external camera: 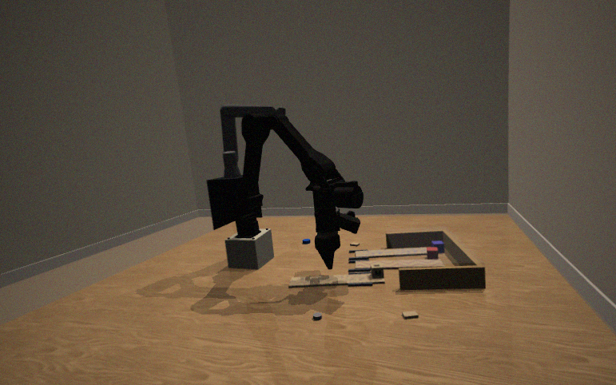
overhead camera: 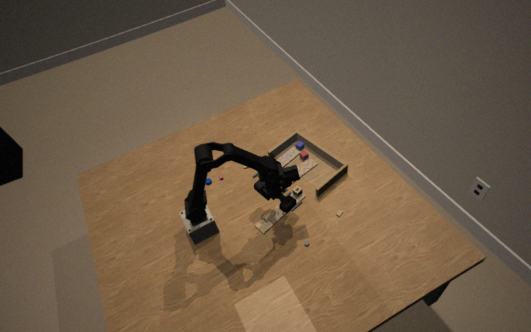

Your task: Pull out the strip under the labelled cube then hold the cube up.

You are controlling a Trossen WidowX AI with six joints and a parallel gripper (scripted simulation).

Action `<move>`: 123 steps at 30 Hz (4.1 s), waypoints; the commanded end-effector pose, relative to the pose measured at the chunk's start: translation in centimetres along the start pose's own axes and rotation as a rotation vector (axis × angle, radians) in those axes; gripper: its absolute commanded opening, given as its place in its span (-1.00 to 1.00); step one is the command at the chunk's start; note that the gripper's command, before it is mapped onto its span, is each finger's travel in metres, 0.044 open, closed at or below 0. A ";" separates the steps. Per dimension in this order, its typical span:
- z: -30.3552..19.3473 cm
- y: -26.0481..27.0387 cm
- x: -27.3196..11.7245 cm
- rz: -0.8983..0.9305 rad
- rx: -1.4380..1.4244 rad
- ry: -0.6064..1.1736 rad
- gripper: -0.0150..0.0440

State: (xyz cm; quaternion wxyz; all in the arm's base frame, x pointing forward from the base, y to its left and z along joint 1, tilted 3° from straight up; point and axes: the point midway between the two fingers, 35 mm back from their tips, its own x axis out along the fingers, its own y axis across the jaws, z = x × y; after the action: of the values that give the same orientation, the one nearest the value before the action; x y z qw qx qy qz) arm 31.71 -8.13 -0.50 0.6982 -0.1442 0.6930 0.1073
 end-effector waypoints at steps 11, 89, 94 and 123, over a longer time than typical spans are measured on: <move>5.9 0.0 -0.7 -0.003 0.005 -0.005 1.00; 9.8 1.0 1.1 -0.001 0.005 -0.008 -0.49; 8.2 1.7 0.1 -0.001 0.005 -0.007 -0.49; 0.6 5.4 -0.6 0.001 0.005 -0.001 -0.49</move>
State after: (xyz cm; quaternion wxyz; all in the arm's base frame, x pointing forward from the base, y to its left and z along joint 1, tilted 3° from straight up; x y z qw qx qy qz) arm 30.44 -2.80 -0.43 0.6953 -0.1423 0.6959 0.1096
